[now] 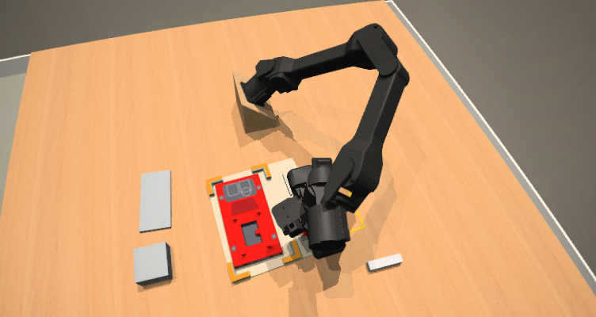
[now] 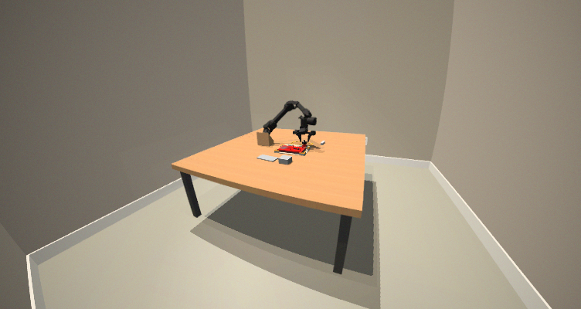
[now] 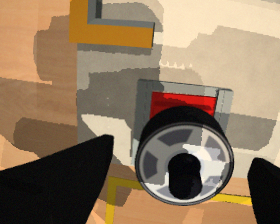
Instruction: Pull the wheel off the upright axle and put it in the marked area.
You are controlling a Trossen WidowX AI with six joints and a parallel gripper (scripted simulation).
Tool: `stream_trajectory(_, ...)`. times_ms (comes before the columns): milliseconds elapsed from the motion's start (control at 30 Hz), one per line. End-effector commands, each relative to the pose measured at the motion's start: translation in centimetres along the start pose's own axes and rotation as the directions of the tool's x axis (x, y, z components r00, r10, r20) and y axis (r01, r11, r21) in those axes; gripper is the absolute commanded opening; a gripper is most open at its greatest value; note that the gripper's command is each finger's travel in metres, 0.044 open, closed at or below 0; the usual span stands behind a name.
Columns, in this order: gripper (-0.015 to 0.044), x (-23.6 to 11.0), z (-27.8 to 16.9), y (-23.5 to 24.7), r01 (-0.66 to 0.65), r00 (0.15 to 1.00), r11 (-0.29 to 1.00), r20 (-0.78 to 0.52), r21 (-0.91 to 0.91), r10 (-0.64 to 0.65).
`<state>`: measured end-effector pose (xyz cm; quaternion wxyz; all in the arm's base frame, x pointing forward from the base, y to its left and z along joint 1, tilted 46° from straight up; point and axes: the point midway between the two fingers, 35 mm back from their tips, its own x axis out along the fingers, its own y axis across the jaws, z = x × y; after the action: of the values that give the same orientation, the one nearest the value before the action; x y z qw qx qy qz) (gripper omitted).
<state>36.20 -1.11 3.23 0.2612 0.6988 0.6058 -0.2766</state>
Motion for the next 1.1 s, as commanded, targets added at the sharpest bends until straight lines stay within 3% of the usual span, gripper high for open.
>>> stream_trajectory(0,0.0300,0.49,-0.02,-0.07,-0.002,1.000,1.000,-0.005,0.006,0.002)
stream_trajectory(133,0.0195,0.20,-0.04,-0.04,0.001,1.000,1.000,0.000,0.000,-0.001)
stream_trajectory(400,0.0142,0.20,-0.04,-0.04,0.001,1.000,1.000,0.000,0.000,-0.001)
stream_trajectory(600,0.0000,0.09,-0.03,-0.03,0.001,1.000,1.000,0.000,0.000,-0.001)
stream_trajectory(1067,0.0000,-0.37,-0.01,-0.01,0.001,1.000,1.000,0.000,0.001,-0.001)
